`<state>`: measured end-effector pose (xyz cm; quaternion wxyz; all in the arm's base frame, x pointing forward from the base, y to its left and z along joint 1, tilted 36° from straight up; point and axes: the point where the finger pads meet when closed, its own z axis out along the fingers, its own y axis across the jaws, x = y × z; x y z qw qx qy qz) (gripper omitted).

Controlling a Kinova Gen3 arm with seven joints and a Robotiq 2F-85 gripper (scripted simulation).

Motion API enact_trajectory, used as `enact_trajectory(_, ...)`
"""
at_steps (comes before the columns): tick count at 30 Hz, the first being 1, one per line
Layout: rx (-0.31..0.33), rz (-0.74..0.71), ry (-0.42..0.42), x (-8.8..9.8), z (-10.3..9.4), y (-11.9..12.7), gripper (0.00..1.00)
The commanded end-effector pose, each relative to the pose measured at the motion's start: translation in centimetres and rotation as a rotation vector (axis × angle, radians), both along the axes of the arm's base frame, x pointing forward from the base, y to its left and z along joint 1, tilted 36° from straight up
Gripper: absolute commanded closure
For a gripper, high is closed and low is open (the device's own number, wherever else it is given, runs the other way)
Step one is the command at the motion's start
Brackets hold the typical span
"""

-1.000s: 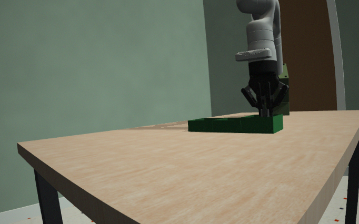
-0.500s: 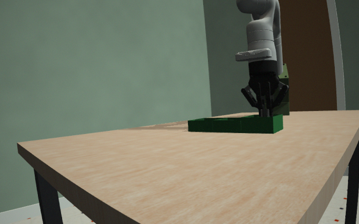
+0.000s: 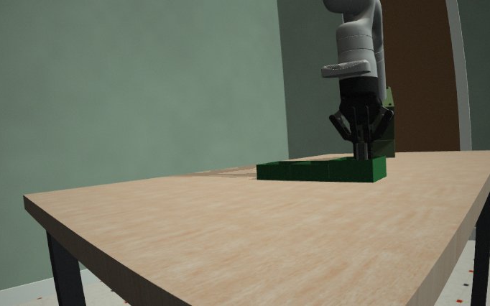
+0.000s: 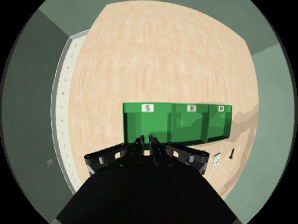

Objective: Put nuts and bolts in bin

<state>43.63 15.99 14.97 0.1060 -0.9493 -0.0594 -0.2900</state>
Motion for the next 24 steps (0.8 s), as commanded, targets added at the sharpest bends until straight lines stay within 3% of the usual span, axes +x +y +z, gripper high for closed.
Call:
enact_trajectory(1,0.007,-0.002,-0.008,0.0,0.7,-0.1,0.91)
enact_trajectory(12,0.007,-0.002,-0.008,-0.7,1.7,-0.4,0.91)
enact_trajectory(18,0.007,-0.002,-0.008,-2.0,3.5,-0.9,0.91)
enact_trajectory(24,0.007,-0.002,-0.008,-2.0,3.5,-0.9,0.91)
